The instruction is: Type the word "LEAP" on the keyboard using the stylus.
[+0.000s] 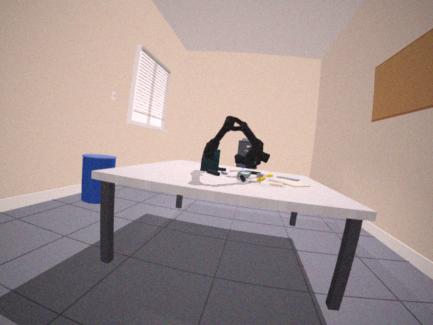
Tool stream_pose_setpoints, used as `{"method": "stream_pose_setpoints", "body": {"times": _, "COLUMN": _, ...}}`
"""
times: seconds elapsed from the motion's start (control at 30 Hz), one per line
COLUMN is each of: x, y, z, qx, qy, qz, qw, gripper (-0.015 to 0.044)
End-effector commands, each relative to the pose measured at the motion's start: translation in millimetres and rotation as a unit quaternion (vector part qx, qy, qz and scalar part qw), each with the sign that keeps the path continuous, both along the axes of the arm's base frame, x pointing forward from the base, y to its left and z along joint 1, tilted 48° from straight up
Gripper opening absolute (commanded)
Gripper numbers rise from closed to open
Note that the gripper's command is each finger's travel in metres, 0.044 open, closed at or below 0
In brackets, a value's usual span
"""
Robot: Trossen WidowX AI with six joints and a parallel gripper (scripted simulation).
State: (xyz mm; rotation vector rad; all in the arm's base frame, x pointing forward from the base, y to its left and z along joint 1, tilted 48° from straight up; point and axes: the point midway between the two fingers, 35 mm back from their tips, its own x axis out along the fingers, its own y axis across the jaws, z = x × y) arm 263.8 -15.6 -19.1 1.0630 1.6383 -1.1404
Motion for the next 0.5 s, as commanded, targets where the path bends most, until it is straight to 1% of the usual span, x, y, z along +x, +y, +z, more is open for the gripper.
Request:
{"method": "stream_pose_setpoints", "body": {"times": 0.0, "x": 1.5, "y": 12.3, "z": 11.2, "qx": 0.0, "qy": -0.001, "qz": -0.001, "qw": 1.0, "gripper": 0.0081}}
{"method": "stream_pose_setpoints", "body": {"times": 0.1, "x": 1.2, "y": 21.1, "z": 19.0, "qx": 0.001, "qy": -0.001, "qz": -0.001, "qw": 1.0, "gripper": 0.0081}}
{"method": "stream_pose_setpoints", "body": {"times": 0.23, "x": 0.4, "y": 19.8, "z": 16.9, "qx": -0.001, "qy": -0.002, "qz": 0.005, "qw": 1.0, "gripper": 0.0085}}
{"method": "stream_pose_setpoints", "body": {"times": 0.43, "x": 0.4, "y": 19.8, "z": 16.9, "qx": -0.001, "qy": -0.002, "qz": 0.005, "qw": 1.0, "gripper": 0.0045}}
{"method": "stream_pose_setpoints", "body": {"times": 0.47, "x": 0.3, "y": 19.0, "z": 18.0, "qx": -0.001, "qy": -0.002, "qz": 0.004, "qw": 1.0, "gripper": 0.0018}}
